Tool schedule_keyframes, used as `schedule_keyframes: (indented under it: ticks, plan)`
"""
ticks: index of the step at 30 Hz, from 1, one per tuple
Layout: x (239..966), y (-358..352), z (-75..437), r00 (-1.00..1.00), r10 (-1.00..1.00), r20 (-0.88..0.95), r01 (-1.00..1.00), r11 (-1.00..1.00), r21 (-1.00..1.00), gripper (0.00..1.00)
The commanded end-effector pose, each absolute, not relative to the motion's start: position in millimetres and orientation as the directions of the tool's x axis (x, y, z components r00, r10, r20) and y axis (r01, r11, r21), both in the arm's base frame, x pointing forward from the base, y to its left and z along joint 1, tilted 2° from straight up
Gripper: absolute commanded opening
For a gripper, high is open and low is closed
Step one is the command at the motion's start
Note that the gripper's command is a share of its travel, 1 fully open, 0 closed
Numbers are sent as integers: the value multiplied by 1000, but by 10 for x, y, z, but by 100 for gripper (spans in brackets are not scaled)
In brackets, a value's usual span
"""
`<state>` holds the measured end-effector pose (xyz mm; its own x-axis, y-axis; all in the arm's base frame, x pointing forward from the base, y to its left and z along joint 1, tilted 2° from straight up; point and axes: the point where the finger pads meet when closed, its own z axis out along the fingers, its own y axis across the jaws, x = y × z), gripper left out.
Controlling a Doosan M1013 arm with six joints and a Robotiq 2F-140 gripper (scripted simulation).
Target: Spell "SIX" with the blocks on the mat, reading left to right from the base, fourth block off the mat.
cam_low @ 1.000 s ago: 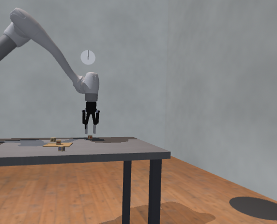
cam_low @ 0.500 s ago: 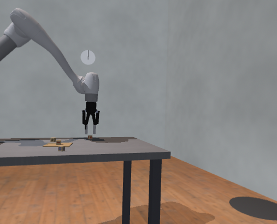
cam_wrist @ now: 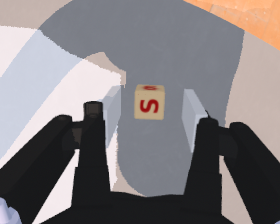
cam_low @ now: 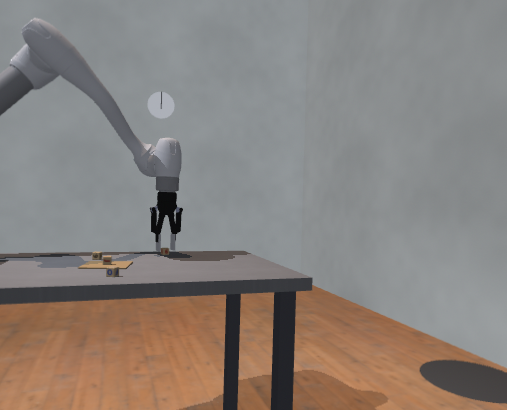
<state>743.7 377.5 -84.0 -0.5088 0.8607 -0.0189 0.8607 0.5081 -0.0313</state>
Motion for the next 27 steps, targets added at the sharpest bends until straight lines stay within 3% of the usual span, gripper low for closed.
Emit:
schedule_keyframes:
  ticks: [1, 27]
  plan:
    - [7425, 3802, -938, -512, 859, -18, 859, 511, -29, 37]
    - [7424, 3801, -965, -512, 859, -18, 859, 511, -29, 37]
